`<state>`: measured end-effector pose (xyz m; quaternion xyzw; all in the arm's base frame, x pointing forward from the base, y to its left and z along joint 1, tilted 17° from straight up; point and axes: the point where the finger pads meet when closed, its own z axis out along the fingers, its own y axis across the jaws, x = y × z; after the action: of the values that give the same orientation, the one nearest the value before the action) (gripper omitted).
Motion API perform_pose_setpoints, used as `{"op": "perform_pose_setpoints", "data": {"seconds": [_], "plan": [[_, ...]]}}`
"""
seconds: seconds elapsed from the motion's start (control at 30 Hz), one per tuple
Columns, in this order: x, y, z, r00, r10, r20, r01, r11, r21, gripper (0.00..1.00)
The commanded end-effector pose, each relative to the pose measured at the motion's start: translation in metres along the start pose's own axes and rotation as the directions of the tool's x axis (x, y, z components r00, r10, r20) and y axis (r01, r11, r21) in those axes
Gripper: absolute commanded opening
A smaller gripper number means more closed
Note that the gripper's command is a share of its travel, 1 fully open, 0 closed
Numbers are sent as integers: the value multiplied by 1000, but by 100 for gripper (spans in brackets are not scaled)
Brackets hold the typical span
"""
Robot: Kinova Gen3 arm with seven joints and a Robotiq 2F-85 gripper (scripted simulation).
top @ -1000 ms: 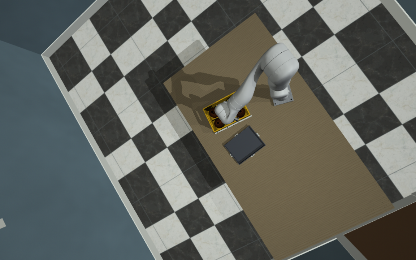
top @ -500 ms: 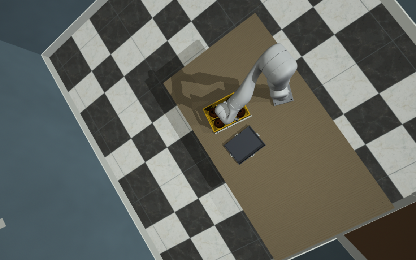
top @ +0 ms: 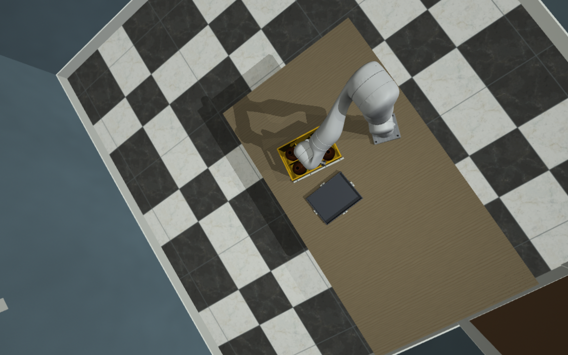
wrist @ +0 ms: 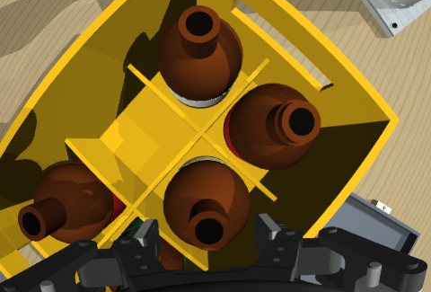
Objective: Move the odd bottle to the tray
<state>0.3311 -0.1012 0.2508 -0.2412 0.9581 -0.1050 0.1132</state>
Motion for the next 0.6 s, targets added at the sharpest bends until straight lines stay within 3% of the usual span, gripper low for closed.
{"op": "perform_pose_setpoints", "data": {"seconds": [0.0,0.57], "plan": [[1,1,5,1000,-1,-3,1,1000,-6,64],[1,1,19,1000,-1,-3,1,1000,-6,64]]}}
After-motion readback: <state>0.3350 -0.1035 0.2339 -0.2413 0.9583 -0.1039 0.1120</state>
